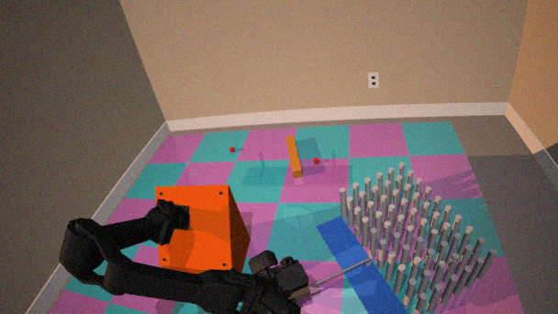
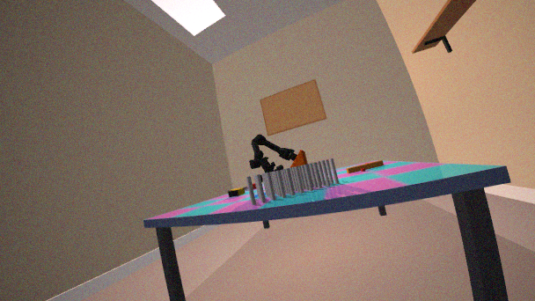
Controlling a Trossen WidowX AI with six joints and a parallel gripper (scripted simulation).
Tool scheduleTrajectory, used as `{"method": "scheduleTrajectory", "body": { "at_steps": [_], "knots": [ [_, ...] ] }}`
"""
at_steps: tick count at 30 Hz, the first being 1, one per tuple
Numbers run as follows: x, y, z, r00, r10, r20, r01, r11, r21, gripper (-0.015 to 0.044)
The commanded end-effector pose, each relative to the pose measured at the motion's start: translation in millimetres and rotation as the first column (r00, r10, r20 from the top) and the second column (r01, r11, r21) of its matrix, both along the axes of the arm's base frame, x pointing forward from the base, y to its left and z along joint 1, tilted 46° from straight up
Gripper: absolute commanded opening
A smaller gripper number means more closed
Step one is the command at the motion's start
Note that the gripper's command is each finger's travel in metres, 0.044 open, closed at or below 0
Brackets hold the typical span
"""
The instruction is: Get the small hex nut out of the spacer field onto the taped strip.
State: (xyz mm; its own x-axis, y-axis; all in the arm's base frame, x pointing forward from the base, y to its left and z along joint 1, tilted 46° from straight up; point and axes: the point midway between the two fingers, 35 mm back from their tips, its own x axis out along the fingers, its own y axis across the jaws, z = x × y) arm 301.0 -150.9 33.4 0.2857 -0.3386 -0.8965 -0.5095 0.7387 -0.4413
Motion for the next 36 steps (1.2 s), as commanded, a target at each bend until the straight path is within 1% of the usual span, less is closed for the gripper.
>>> {"method": "scheduleTrajectory", "body": {
  "at_steps": [1, 12, 23, 25, 29, 36],
  "knots": [
    [3.3, 3.1, 6.0, 1.0, 0.0, 0.013, 0.0, 1.0, -0.002, 0.0],
    [3.3, 8.1, 12.7, 1.0, -0.002, 0.016, 0.002, 1.0, -0.002, 0.0],
    [-33.3, 1.9, 25.9, 1.0, 0.003, 0.009, -0.003, 1.0, -0.003, 0.0],
    [-34.9, 2.2, 27.4, 1.0, 0.003, 0.01, -0.003, 1.0, -0.003, 0.0],
    [-31.9, 11.1, 35.2, 1.0, 0.002, 0.008, -0.002, 1.0, 0.0, 0.0],
    [-25.8, 38.7, 61.5, 1.0, -0.001, 0.009, 0.001, 1.0, 0.006, 0.0]
  ]
}}
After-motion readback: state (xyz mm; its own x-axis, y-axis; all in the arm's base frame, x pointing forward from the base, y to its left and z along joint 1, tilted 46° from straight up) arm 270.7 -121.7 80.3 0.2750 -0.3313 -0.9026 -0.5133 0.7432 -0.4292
